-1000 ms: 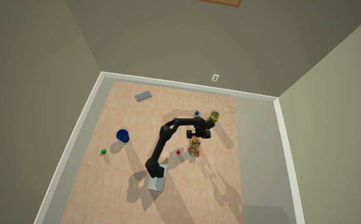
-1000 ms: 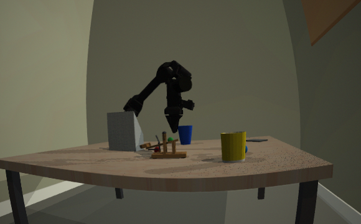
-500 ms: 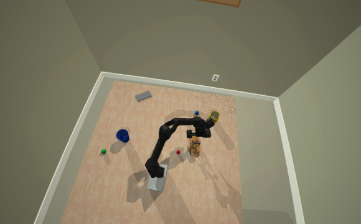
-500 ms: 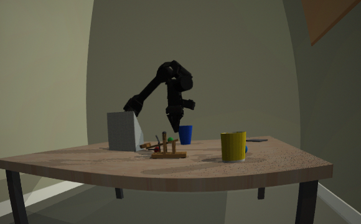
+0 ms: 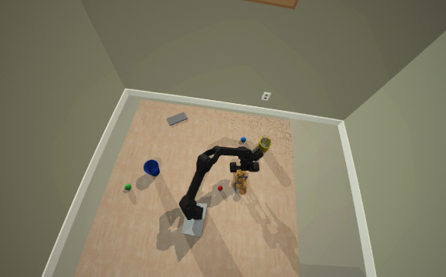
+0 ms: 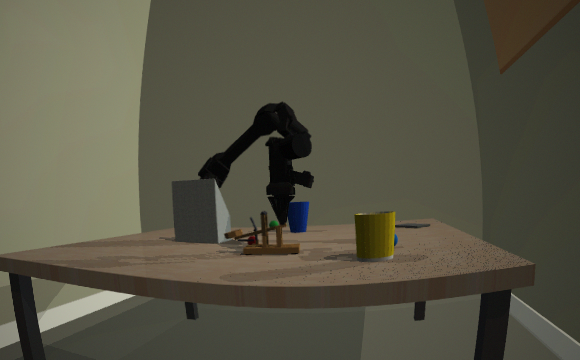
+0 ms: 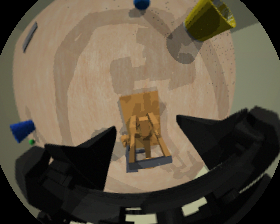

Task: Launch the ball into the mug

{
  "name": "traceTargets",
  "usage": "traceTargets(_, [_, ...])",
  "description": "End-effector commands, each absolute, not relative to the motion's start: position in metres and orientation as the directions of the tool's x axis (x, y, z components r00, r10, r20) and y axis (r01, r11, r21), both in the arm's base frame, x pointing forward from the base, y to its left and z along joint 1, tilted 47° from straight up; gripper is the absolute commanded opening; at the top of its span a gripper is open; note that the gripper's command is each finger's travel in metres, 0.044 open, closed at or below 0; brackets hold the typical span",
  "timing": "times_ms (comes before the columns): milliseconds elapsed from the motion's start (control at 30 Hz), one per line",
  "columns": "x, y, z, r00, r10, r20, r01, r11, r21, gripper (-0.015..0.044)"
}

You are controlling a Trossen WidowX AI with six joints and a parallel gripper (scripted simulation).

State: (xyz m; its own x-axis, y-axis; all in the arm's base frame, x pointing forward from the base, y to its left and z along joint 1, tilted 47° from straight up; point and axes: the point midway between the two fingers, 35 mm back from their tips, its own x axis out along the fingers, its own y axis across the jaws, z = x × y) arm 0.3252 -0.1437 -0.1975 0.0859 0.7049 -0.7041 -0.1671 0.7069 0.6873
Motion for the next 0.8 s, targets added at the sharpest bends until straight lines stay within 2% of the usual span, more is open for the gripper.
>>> traceTargets(0, [0.323, -0.135, -0.204, 0.08, 0.713, -0.696, -0.158, 0.699, 0.698, 0.044])
traceTargets(767, [0.325, -0.109, -0.228, 0.08, 0.715, -0.694, -0.158, 0.697, 0.7, 0.044])
